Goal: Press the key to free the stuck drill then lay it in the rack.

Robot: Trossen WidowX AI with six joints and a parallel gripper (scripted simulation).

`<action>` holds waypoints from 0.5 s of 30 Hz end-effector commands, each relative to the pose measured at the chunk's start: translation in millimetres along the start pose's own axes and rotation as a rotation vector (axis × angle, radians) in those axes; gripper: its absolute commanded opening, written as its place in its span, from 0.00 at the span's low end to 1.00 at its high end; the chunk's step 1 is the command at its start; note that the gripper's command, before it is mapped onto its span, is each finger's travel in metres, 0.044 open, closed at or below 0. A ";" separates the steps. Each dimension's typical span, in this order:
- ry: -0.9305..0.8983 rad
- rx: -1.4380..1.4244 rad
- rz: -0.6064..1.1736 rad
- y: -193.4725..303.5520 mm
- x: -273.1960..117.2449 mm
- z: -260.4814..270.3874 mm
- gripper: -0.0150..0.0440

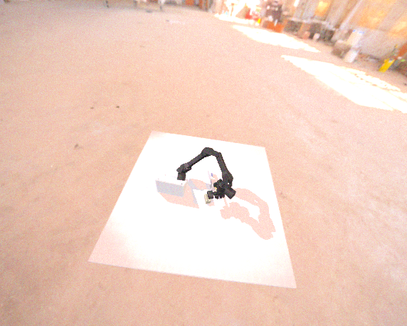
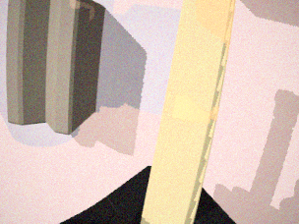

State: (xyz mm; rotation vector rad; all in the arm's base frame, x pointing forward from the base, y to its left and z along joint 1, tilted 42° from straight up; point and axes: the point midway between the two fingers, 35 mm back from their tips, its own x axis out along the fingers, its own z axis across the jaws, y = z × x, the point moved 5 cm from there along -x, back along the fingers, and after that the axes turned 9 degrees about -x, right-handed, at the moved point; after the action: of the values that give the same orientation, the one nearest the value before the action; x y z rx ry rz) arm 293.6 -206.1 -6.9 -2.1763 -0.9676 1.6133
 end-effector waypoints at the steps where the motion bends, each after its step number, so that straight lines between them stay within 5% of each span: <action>1: -0.001 -0.004 0.004 0.2 0.3 8.6 0.25; 15: -0.002 -0.003 0.004 0.3 4.6 32.3 0.25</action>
State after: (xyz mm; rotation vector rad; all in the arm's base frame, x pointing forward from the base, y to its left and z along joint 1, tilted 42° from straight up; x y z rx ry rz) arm 271.1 -207.3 -19.7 -2.1730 -0.9667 1.6153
